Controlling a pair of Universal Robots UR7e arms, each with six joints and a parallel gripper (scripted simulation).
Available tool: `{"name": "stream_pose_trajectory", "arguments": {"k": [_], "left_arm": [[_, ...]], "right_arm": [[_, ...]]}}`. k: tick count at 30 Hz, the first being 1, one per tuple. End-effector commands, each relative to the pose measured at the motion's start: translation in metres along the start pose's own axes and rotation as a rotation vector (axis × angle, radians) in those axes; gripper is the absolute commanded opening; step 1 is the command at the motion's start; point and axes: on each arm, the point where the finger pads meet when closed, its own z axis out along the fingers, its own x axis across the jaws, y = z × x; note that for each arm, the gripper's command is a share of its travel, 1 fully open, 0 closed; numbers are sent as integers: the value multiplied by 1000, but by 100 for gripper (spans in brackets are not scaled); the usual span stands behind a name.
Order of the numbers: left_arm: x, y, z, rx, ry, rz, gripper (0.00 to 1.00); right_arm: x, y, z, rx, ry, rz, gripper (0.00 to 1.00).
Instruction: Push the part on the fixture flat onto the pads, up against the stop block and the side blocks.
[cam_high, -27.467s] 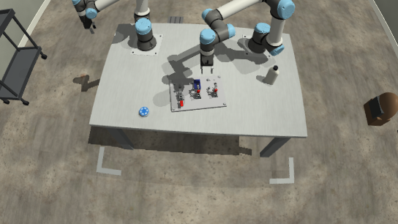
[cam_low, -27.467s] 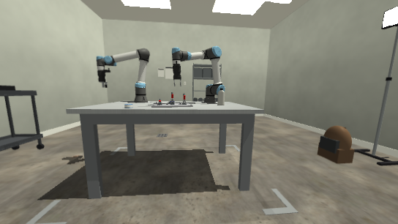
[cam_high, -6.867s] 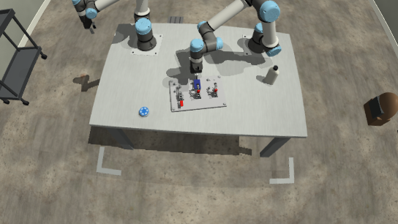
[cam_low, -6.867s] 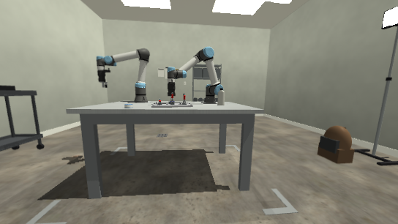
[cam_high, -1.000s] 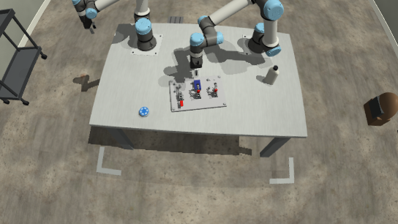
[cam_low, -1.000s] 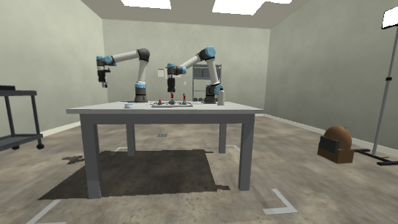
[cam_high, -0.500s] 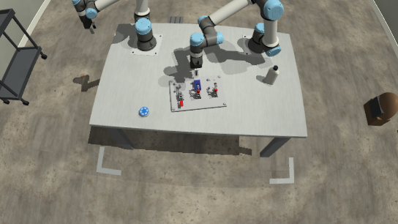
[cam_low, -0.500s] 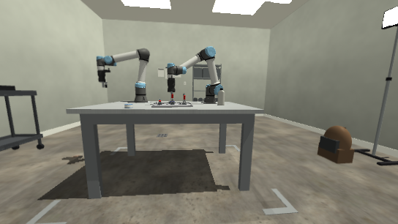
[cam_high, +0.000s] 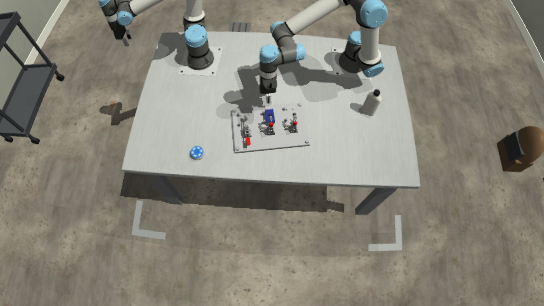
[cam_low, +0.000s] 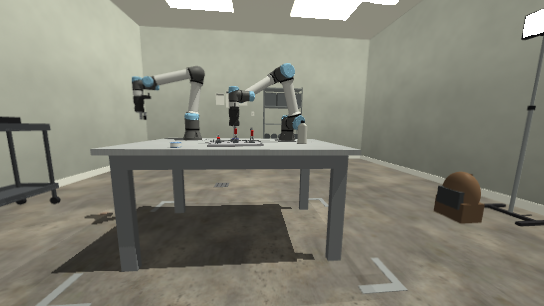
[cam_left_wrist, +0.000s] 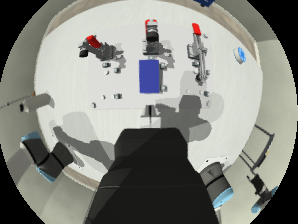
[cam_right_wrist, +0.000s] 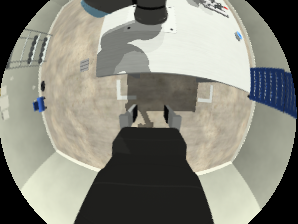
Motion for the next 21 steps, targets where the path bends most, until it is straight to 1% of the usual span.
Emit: {"name": "stream_pose_trajectory", "arguments": {"k": [1, 21], "left_arm": [[0, 0, -1, 0, 2, 0, 0], [-3, -4, 0, 0, 2, 0, 0]], "right_arm": [[0, 0, 0, -1, 0, 0, 100], [0, 0, 0, -1, 0, 0, 100]]}}
